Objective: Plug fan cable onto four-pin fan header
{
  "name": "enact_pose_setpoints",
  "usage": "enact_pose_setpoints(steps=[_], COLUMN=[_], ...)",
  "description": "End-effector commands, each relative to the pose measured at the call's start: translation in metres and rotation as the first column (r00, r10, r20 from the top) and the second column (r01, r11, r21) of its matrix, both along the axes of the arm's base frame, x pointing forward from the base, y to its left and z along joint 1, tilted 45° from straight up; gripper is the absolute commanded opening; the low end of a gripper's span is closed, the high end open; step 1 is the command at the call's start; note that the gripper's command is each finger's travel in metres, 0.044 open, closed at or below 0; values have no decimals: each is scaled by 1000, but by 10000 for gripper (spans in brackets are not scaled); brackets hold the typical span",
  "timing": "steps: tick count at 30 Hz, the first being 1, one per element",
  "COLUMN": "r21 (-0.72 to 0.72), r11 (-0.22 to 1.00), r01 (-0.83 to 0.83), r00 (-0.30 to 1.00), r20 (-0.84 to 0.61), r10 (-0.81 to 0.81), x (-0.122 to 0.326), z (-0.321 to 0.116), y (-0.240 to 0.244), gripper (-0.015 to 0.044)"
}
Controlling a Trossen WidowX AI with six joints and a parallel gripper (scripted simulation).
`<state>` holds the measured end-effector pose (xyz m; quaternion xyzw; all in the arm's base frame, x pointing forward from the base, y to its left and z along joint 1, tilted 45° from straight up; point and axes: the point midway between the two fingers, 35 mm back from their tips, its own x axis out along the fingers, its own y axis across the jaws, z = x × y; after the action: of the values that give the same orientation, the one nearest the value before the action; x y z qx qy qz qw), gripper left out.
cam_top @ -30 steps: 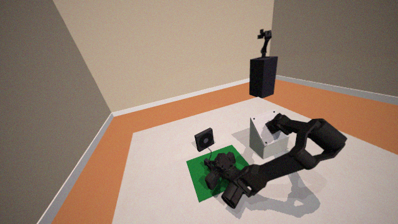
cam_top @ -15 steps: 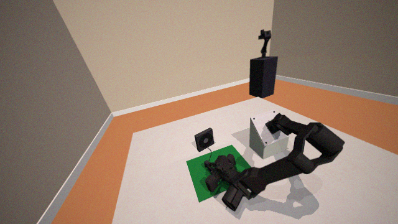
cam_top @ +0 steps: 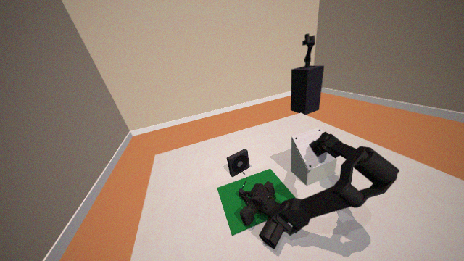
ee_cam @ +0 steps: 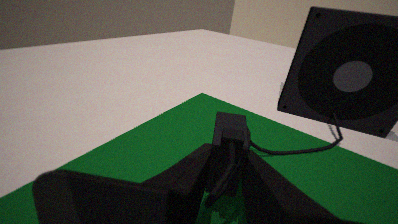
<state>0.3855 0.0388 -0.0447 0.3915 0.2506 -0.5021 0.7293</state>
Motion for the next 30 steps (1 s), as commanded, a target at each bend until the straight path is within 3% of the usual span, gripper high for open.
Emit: enact_pose_setpoints(steps=[1, 30], r21=[-2, 1], r11=[1000, 1000], r01=[3, 0], r00=[1000, 1000], r20=[7, 1], r10=[-3, 0], x=[2, 1], z=[-2, -7], y=[3, 7], gripper=[0, 0])
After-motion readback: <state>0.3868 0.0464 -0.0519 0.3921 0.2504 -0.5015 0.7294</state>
